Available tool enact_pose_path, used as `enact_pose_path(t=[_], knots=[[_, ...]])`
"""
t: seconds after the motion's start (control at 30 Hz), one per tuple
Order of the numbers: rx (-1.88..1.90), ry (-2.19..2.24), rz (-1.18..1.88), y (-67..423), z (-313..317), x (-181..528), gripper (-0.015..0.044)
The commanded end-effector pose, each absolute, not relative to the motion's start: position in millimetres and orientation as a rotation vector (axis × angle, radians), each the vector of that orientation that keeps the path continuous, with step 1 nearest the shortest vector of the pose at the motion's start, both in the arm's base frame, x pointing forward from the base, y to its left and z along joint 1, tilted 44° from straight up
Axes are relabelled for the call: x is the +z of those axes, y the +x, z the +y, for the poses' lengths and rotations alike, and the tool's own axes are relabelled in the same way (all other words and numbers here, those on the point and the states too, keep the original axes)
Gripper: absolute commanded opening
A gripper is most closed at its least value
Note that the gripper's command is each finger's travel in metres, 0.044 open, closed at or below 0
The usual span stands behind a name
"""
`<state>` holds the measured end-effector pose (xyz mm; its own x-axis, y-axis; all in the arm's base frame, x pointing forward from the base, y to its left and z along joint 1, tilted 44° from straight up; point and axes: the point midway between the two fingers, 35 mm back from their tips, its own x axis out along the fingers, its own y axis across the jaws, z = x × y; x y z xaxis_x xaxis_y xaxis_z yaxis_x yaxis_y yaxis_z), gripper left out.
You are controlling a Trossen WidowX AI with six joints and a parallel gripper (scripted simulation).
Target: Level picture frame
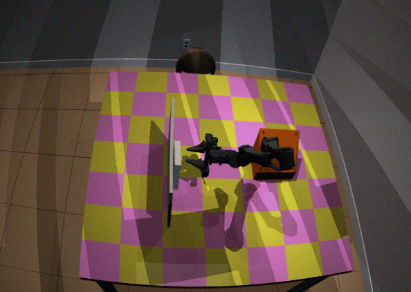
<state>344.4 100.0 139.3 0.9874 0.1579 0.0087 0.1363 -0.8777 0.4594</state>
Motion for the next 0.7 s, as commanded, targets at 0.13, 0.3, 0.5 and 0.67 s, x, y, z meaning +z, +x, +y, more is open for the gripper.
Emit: enact_pose_path(t=[0.13,0.3,0.5,0.67], knots=[[0.067,2.653,0.215,352,103,140,0.026],[0.068,2.654,0.215,360,104,140,0.026],[0.069,2.654,0.215,370,106,141,0.026],[0.069,2.654,0.215,378,107,141,0.026]])
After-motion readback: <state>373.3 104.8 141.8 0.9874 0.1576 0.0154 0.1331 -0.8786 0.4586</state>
